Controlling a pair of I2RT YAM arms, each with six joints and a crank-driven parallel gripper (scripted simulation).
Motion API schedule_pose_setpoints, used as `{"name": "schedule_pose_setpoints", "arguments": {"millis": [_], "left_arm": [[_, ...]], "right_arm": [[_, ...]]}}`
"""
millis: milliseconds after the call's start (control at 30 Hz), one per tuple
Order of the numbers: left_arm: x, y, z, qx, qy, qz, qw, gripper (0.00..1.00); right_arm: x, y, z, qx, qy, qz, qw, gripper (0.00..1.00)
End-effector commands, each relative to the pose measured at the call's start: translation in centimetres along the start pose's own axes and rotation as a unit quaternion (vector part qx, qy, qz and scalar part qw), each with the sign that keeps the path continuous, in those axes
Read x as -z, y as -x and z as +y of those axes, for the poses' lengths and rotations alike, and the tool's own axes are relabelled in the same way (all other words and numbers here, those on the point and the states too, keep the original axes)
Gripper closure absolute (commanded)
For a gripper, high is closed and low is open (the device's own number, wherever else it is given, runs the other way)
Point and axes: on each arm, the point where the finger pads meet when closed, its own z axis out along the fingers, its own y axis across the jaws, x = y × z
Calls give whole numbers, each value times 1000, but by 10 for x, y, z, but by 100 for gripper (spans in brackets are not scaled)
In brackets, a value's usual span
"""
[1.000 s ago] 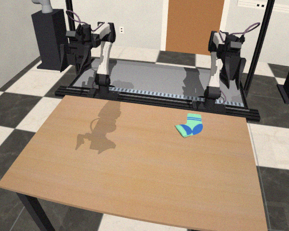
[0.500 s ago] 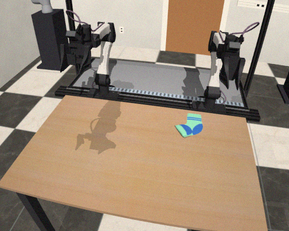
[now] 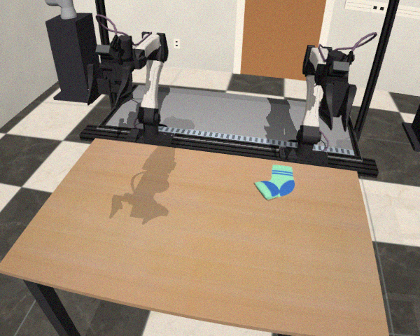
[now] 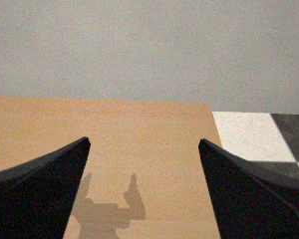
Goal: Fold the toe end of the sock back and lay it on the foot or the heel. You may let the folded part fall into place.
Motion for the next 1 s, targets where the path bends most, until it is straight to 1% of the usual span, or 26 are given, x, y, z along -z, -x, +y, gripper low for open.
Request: {"name": "schedule_pose_setpoints", "arguments": {"millis": [0,100,267,333,967], "left_arm": [[3,2,1,4,0,-8,1000,60],[2,5,1,3,0,-9,1000,60],[5,0,4,4,4,-7,1000,60],[0,6,3,4,3,-11,1000,60],[-2,11,3,4,5,-13,1000,60]], "right_arm": [[3,28,-1,4,-3,-37,999,0],[3,28,-1,4,-3,-37,999,0],[3,28,-2,4,-5,-36,999,0],[2,28,-2,4,-4,-36,999,0],[2,27,-3,3,-4,-35,999,0]]}}
